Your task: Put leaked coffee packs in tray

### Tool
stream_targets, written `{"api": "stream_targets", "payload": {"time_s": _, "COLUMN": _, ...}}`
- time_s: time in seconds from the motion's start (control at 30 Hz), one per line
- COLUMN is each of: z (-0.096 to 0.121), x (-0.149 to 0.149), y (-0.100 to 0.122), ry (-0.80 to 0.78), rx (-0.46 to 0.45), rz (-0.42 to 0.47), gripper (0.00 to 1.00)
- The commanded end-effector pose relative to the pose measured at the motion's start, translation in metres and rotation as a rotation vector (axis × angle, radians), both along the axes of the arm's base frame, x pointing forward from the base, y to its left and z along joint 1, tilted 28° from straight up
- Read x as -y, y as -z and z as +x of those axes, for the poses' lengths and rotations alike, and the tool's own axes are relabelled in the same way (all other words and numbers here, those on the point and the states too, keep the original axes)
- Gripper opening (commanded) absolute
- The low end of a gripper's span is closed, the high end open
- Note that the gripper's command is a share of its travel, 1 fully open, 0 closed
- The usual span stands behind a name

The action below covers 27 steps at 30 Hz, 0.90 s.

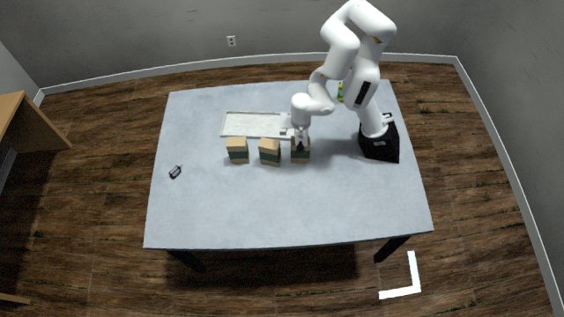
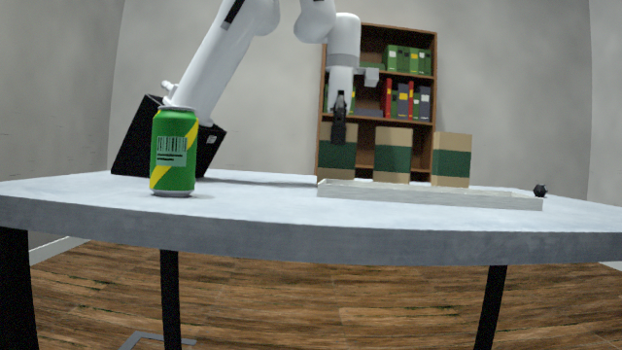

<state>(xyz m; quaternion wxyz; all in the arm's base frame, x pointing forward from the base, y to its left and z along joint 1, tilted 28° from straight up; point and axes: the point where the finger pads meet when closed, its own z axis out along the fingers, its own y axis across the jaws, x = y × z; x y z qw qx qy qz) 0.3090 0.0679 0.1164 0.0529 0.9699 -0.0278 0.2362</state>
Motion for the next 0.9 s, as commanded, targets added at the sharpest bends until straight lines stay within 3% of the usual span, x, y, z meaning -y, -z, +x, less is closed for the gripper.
{"api": "stream_targets", "payload": {"time_s": 0.0, "z": 0.0007, "x": -0.0006, "y": -0.0009, "ry": -0.001, "rx": 0.002, "rz": 0.001, "gripper": 0.23}}
{"api": "stream_targets", "payload": {"time_s": 0.1, "z": 0.0007, "x": -0.0006, "y": -0.0009, "ry": -0.001, "rx": 0.002, "rz": 0.001, "gripper": 0.23}}
{"api": "stream_targets", "payload": {"time_s": 0.13, "z": 0.0007, "x": -0.0006, "y": -0.0009, "ry": -0.001, "rx": 0.002, "rz": 0.001, "gripper": 0.83}}
{"api": "stream_targets", "payload": {"time_s": 0.87, "z": 0.0007, "x": -0.0006, "y": -0.0009, "ry": -0.001, "rx": 0.002, "rz": 0.001, "gripper": 0.83}}
